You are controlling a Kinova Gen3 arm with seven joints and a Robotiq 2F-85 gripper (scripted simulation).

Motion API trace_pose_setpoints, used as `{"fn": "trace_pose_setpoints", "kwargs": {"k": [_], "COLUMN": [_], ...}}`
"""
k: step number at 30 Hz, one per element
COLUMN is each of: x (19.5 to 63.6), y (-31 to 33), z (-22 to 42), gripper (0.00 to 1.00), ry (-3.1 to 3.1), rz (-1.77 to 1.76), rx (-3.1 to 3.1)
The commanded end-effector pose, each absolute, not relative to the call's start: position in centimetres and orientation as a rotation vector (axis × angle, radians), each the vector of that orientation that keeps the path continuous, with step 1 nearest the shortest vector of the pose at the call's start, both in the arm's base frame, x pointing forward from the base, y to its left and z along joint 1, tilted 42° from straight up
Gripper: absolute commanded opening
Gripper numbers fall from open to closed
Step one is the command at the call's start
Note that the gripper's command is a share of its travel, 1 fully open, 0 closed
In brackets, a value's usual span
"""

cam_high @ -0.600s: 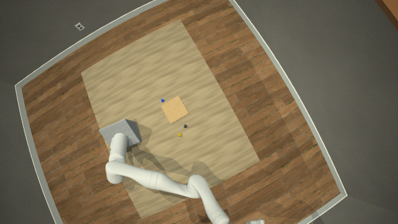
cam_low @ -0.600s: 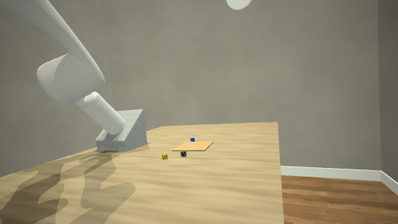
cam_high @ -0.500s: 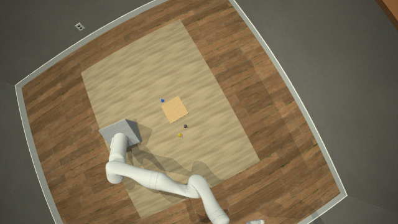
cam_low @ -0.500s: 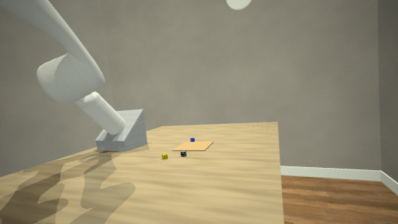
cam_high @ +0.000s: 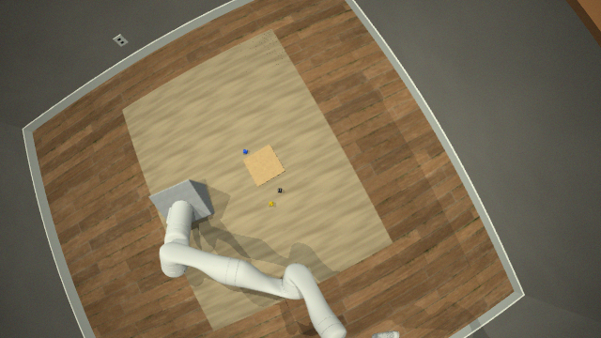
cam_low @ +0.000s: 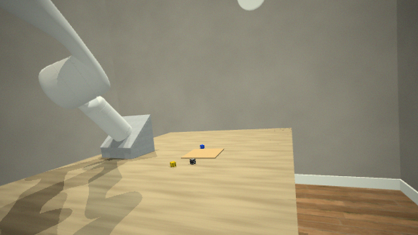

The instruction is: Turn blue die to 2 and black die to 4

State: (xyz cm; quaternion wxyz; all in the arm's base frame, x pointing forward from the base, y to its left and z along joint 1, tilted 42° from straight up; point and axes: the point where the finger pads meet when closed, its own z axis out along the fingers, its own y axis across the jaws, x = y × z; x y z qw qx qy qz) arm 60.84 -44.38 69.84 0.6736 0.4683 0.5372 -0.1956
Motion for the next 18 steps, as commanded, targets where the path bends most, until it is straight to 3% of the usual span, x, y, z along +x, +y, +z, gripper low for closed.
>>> {"fn": "trace_pose_setpoints", "kwargs": {"k": [1, 18], "x": [60.8, 61.1], "y": [-44.2, -41.0], "z": [70.0, 71.1], "gripper": [1.00, 1.00], "ry": [1.207, 1.114], "rz": [-0.439, -0.302], "rx": [1.052, 1.089]}}
